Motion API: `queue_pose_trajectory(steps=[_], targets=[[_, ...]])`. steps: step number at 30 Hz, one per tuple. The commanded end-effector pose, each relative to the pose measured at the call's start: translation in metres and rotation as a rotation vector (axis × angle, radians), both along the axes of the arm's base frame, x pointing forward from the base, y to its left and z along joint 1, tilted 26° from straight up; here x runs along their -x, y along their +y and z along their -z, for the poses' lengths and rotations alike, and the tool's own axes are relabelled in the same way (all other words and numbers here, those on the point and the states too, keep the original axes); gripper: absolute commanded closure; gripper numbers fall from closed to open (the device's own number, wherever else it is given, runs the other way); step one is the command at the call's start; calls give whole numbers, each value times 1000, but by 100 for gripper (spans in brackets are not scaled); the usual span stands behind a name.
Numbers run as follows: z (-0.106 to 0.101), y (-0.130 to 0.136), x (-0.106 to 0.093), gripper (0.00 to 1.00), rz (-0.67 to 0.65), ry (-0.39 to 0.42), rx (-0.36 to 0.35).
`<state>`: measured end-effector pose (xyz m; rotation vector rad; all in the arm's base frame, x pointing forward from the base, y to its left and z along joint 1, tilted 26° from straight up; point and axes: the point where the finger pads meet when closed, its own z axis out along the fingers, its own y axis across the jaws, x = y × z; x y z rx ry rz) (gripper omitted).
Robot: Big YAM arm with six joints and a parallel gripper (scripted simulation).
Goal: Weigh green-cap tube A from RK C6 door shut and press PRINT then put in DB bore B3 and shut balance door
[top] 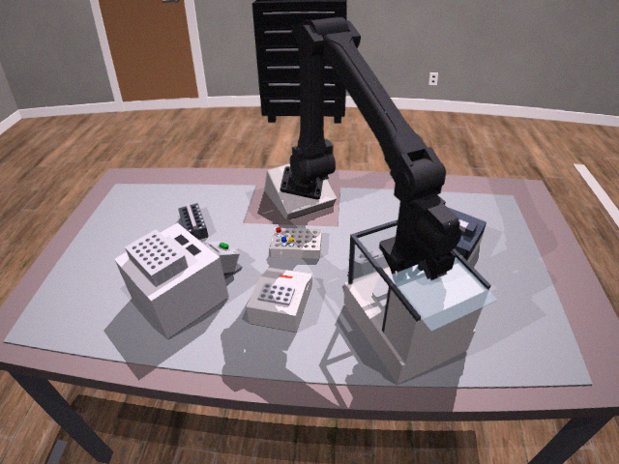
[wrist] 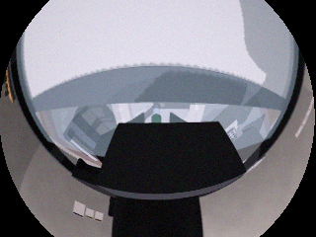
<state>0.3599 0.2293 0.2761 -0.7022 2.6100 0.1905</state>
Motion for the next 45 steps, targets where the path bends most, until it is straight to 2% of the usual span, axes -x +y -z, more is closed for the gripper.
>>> queue_pose_trajectory(steps=[1,3,4,45], targets=[[-15,4,-4,64,-4,-27,-18],[-15,4,-4,64,-4,-27,-18],[-15,4,-4,91,-4,-27,-18],[-15,4,-4,91,-4,-27,-18]])
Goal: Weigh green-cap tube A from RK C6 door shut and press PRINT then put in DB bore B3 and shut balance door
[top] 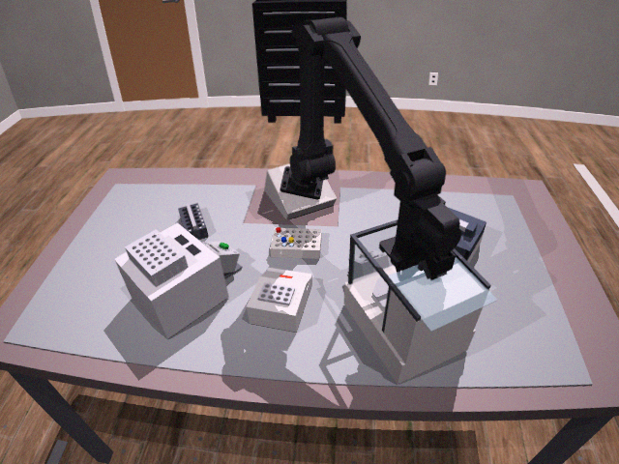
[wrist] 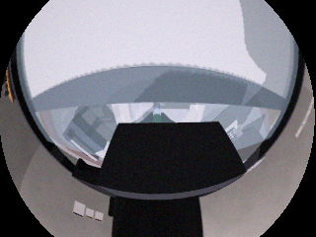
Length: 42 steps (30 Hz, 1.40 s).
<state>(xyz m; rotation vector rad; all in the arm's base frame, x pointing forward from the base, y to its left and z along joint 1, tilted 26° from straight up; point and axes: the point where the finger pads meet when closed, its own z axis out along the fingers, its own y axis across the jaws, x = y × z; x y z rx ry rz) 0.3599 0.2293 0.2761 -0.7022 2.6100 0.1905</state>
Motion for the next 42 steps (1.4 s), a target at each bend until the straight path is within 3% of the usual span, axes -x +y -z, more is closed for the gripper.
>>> queue_pose_trajectory(steps=[1,19,25,42], targets=[[-15,4,-4,91,-4,-27,-18],[-8,8,-1,91,-18,-13,-9],[-39,7,0,91,-18,-57,-37],[-57,1,8,91,-18,-46,-29]])
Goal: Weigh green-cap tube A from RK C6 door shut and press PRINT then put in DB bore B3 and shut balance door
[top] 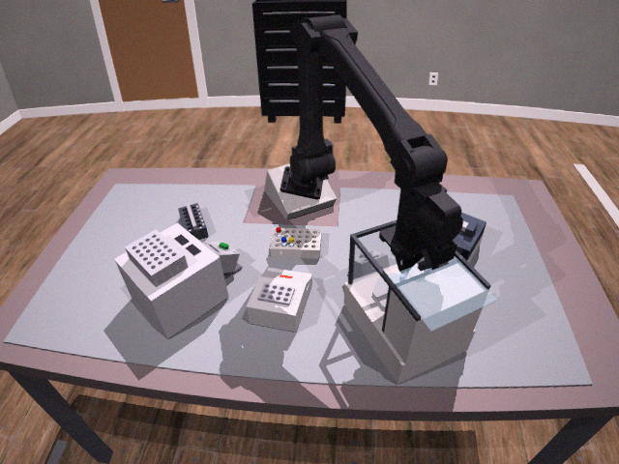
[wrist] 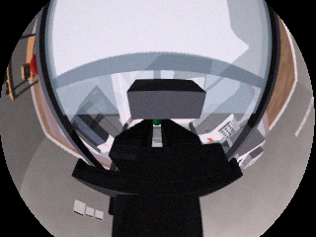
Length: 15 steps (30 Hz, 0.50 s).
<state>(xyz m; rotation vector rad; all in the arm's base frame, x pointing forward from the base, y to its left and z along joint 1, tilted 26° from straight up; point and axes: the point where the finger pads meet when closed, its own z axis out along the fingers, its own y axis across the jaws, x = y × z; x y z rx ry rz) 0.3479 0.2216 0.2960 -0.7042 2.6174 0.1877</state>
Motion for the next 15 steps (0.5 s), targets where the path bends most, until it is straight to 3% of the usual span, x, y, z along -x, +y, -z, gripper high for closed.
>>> queue_pose_trajectory(steps=[1,5,10,15], targets=[[-39,8,-3,91,-18,-53,-34],[-50,5,2,91,-18,-65,-41],[-43,7,-1,91,-18,-41,-26],[-62,1,8,91,-18,-65,-42]])
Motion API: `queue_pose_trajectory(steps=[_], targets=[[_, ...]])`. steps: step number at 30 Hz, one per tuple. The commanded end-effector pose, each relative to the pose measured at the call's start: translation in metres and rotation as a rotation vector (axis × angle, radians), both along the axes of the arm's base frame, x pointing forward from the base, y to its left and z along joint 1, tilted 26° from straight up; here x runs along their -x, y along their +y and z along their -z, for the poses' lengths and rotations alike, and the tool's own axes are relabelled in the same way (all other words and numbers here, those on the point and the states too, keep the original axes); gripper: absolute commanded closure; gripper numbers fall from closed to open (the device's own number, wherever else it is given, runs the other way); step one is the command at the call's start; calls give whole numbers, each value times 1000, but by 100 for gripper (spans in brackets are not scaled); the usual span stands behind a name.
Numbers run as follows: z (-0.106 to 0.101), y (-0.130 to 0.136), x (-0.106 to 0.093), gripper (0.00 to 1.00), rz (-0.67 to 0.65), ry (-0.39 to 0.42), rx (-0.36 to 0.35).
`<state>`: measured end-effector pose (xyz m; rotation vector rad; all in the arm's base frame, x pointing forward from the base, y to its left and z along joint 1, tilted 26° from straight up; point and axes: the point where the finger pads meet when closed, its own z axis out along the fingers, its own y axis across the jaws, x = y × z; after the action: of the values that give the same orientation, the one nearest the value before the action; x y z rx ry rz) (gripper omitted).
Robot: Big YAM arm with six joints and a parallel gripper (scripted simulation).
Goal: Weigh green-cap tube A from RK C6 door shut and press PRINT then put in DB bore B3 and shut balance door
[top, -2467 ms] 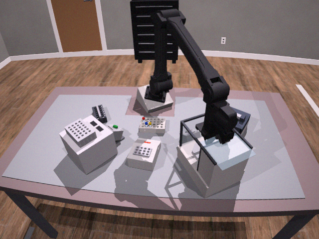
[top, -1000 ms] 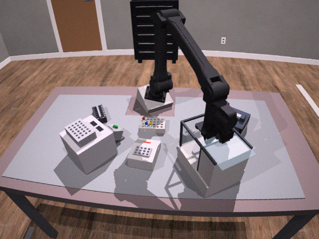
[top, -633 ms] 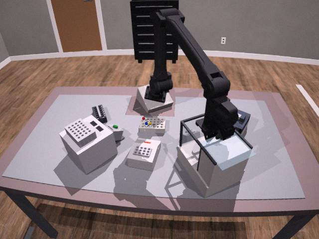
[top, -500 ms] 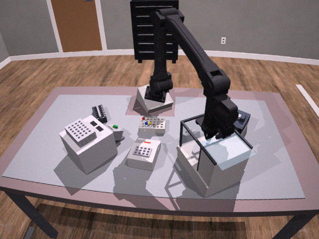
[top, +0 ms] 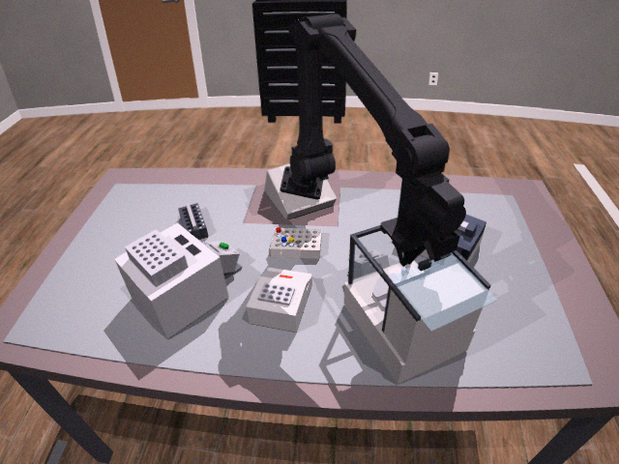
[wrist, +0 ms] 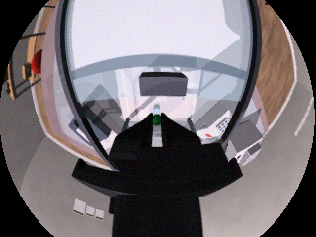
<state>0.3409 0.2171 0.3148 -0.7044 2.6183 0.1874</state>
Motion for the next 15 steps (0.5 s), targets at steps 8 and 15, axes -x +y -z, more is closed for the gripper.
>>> queue_pose_trajectory(steps=[8,15], targets=[[-55,1,6,91,-18,-66,-42],[-57,1,6,91,-18,-54,-34]])
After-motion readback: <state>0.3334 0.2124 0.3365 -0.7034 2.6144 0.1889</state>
